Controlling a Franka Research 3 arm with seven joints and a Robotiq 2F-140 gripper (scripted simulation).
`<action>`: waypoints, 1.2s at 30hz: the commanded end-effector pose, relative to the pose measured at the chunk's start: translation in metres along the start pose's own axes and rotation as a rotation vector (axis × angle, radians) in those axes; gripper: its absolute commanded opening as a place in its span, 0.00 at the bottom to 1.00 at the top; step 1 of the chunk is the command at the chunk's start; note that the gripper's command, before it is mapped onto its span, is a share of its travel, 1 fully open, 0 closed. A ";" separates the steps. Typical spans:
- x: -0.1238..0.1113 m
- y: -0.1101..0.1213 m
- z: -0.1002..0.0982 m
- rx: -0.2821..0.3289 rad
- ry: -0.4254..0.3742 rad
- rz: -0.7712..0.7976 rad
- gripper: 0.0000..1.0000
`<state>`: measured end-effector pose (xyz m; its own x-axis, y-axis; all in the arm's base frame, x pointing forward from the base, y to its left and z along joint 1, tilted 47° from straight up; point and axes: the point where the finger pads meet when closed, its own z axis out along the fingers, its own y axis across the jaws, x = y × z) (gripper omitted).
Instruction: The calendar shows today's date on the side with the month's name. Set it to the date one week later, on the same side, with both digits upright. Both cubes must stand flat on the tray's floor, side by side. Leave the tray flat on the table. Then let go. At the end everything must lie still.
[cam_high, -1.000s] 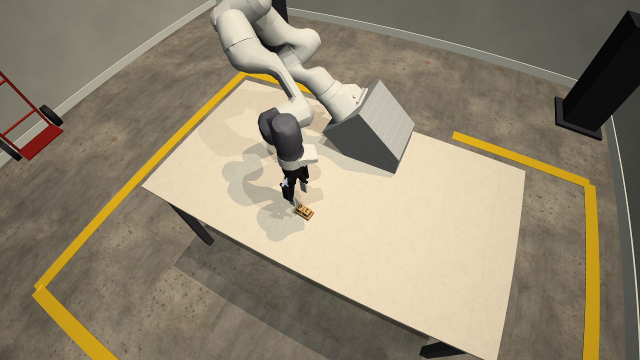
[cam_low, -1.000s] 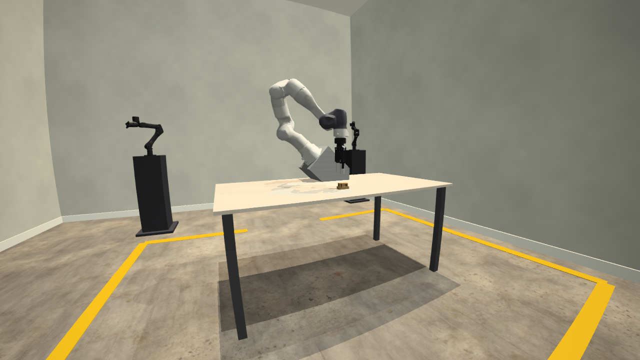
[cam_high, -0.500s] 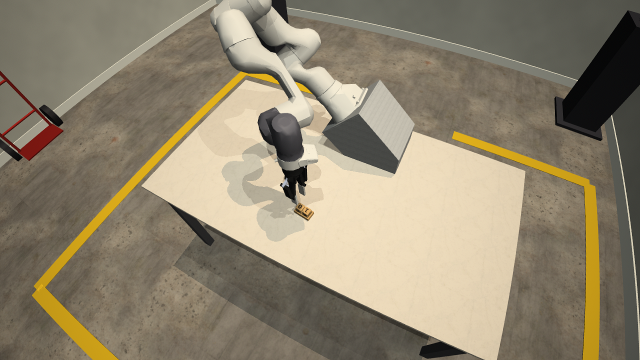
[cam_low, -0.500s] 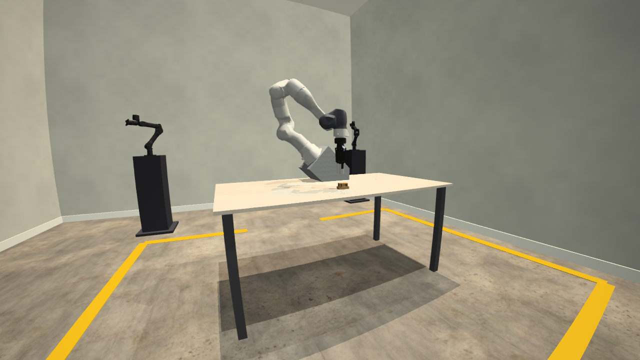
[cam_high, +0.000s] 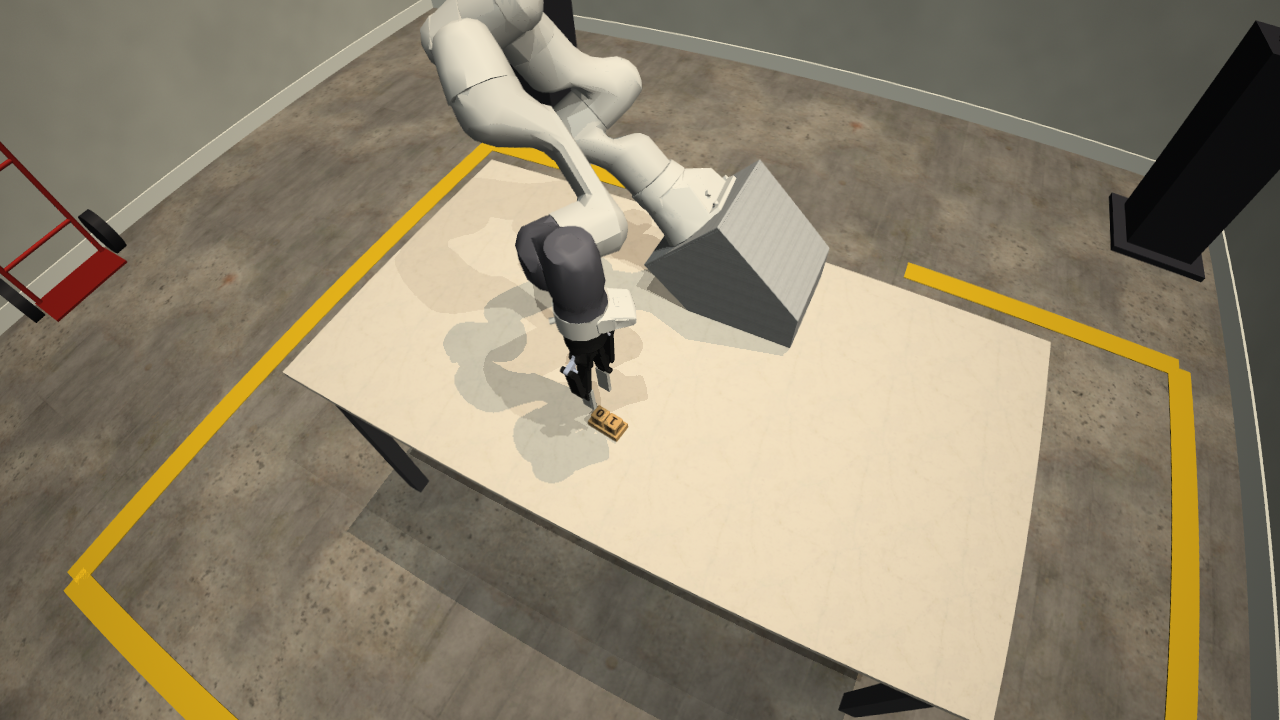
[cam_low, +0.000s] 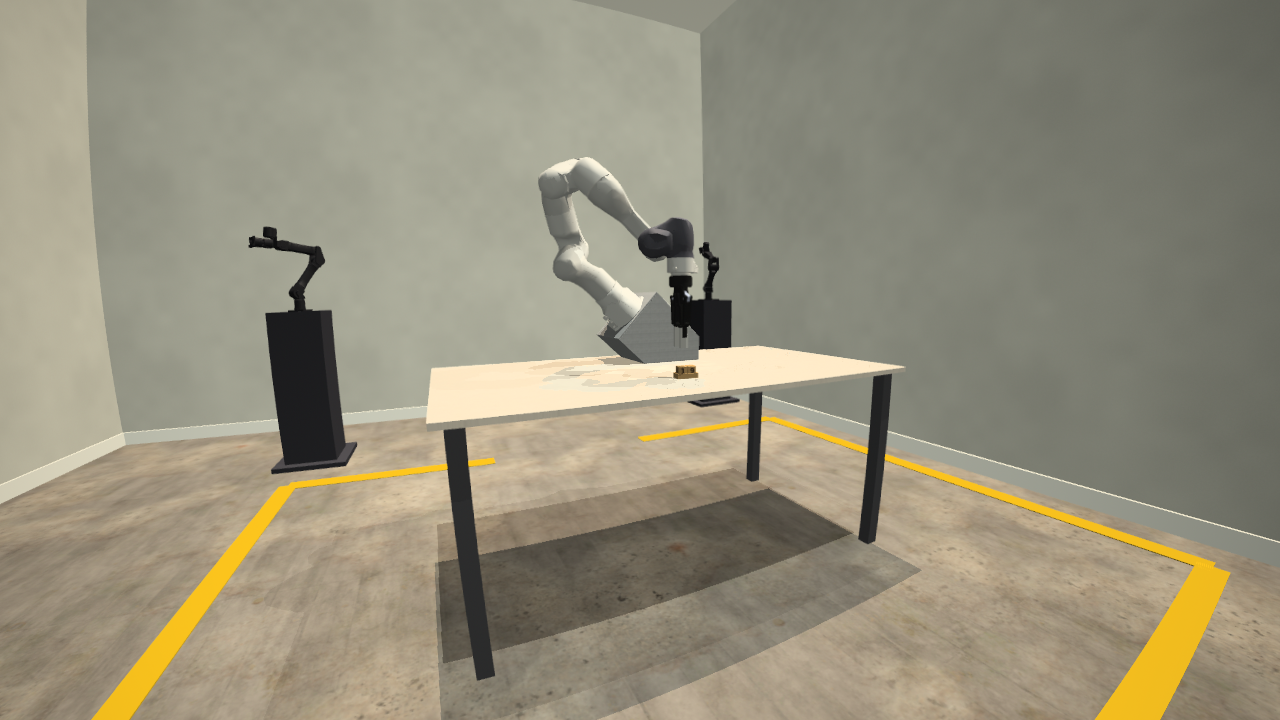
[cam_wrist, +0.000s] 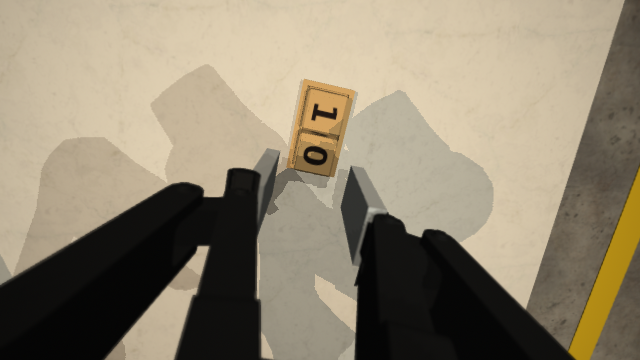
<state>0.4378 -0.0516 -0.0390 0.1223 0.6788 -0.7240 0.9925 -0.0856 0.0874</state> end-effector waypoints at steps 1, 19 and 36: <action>0.000 0.001 0.001 -0.003 0.001 0.005 0.28; 0.000 0.001 0.013 -0.004 0.000 0.006 0.28; 0.001 0.002 0.037 -0.004 0.000 0.006 0.28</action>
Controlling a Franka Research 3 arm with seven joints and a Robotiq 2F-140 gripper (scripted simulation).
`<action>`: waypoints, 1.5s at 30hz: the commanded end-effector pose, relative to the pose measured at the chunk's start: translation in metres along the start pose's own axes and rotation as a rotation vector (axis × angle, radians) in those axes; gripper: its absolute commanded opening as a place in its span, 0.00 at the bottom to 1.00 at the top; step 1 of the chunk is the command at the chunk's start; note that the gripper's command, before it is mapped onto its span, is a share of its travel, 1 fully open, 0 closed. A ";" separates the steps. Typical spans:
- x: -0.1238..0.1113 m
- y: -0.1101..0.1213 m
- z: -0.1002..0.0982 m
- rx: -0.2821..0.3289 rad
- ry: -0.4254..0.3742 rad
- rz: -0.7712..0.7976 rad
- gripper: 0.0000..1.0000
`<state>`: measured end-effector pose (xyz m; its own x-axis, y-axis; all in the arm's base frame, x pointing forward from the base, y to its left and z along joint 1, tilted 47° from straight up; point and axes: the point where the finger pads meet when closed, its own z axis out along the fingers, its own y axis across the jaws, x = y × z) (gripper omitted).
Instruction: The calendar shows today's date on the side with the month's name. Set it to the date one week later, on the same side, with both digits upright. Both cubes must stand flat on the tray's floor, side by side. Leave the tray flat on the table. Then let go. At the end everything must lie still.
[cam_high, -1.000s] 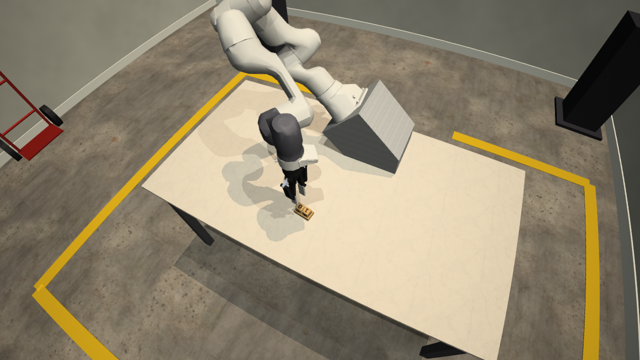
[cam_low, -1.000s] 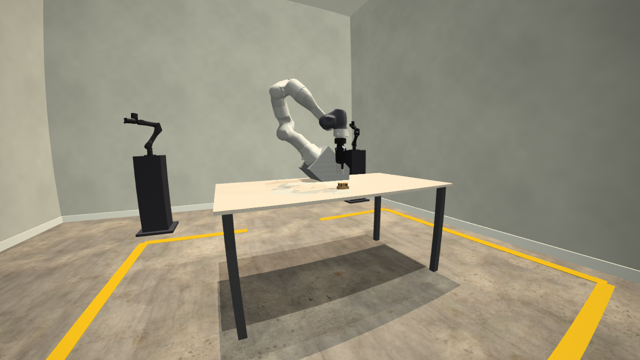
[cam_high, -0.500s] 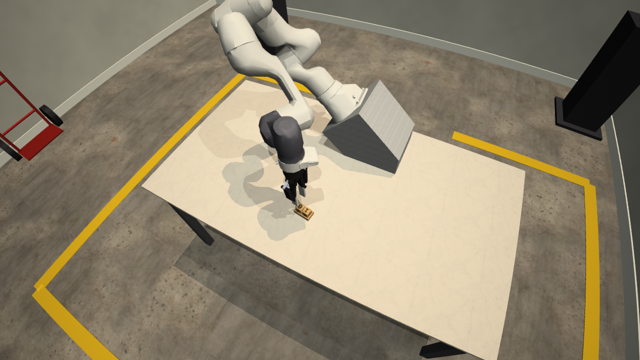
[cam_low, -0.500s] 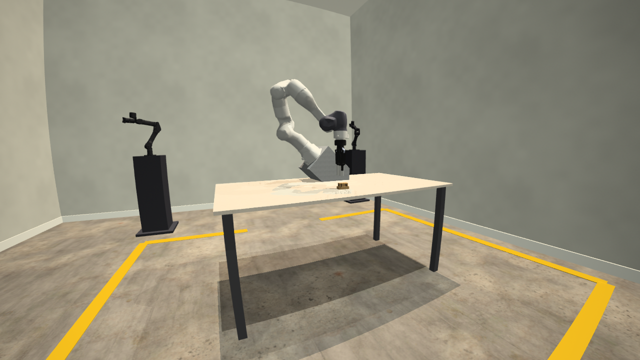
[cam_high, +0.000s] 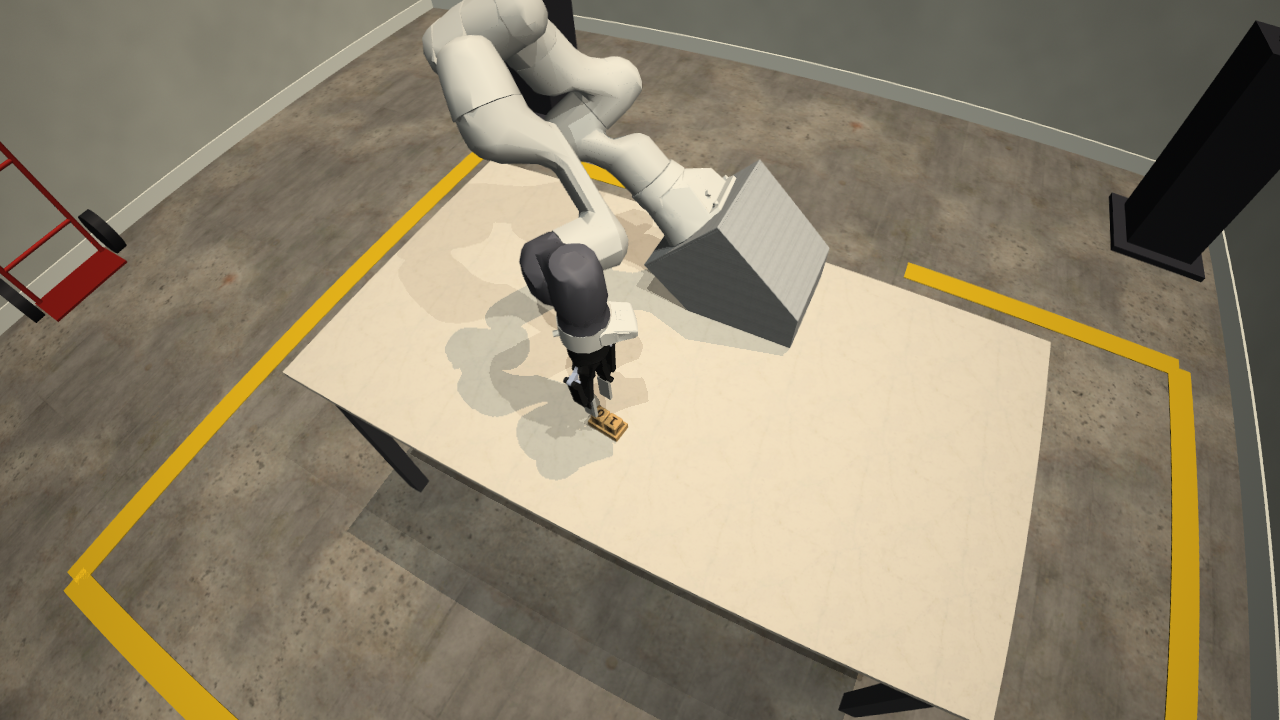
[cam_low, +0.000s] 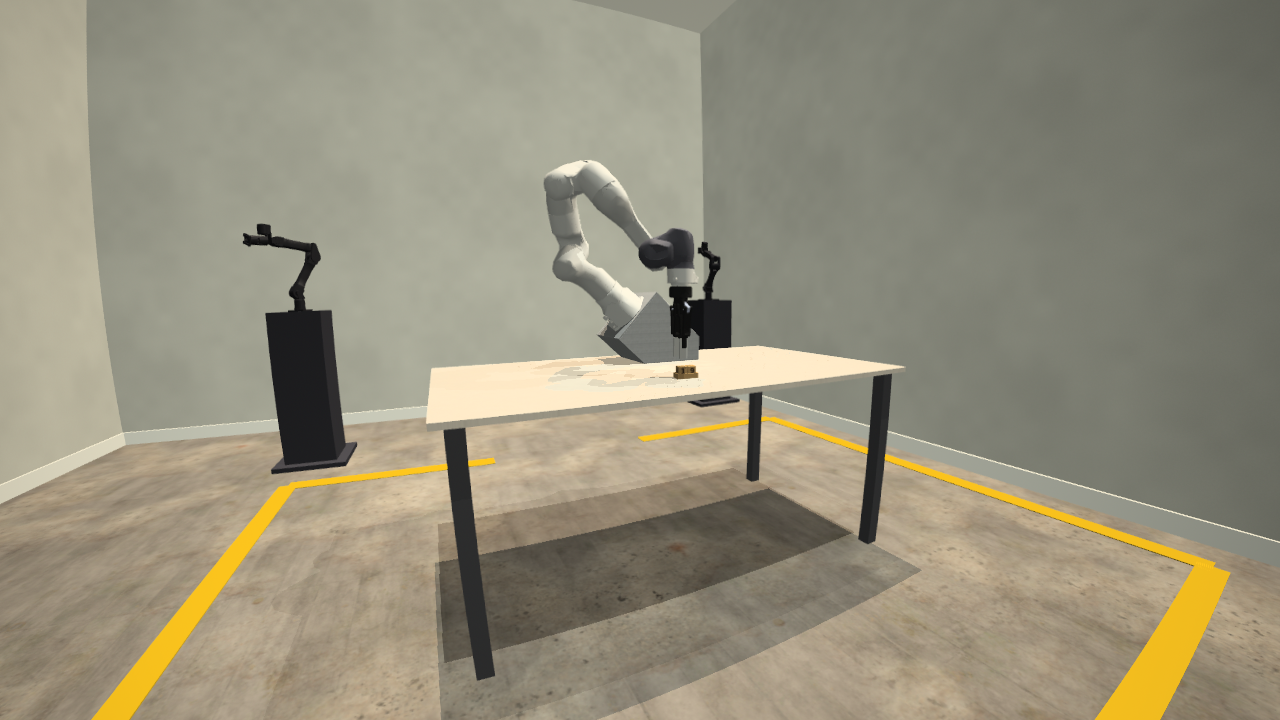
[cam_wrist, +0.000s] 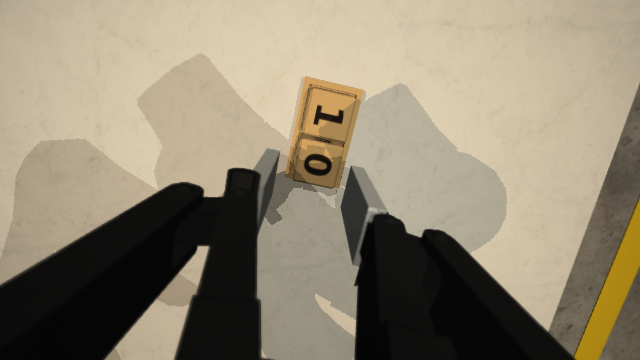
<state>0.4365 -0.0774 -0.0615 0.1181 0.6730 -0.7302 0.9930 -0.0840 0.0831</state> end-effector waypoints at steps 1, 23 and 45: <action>0.002 0.003 0.004 -0.006 0.008 0.010 0.28; 0.002 0.004 0.019 -0.006 0.008 0.010 0.28; 0.002 0.004 0.019 -0.006 0.008 0.010 0.28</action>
